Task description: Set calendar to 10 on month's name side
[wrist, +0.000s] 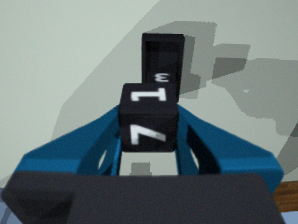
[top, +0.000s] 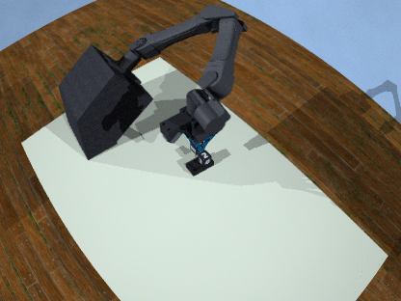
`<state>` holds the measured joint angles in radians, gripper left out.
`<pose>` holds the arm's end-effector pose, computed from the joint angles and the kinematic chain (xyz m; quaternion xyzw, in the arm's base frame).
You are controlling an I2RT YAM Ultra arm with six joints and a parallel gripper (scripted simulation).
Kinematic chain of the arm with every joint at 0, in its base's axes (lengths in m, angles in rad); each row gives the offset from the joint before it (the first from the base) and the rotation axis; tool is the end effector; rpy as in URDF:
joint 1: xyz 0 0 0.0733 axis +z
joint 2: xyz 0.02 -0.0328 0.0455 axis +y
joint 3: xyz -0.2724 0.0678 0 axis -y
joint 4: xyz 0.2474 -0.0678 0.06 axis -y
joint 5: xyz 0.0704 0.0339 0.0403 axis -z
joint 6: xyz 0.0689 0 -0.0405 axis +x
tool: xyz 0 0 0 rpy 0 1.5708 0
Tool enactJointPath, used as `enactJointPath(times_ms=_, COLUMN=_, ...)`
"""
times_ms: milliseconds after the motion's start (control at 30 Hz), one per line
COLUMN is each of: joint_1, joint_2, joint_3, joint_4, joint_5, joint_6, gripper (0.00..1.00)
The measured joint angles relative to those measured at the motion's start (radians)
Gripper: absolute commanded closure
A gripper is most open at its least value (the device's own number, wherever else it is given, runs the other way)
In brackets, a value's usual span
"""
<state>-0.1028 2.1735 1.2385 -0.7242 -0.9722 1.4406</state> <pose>0.3638 0.0208 0.0710 -0.6308 -0.6187 -0.3419 0.3201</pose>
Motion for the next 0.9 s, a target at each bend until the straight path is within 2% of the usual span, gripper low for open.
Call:
enactJointPath(times_ms=233, joint_1=-0.002, joint_2=0.0, joint_3=0.001, joint_4=-0.061, joint_5=0.001, joint_6=-0.039, gripper=0.73)
enactJointPath(times_ms=700, joint_1=-0.002, joint_2=0.0, joint_3=0.001, joint_4=-0.074, joint_5=0.001, joint_6=-0.097, gripper=0.73)
enactJointPath(times_ms=900, joint_1=-0.002, joint_2=0.0, joint_3=0.001, joint_4=-0.074, joint_5=0.001, joint_6=-0.217, gripper=0.73)
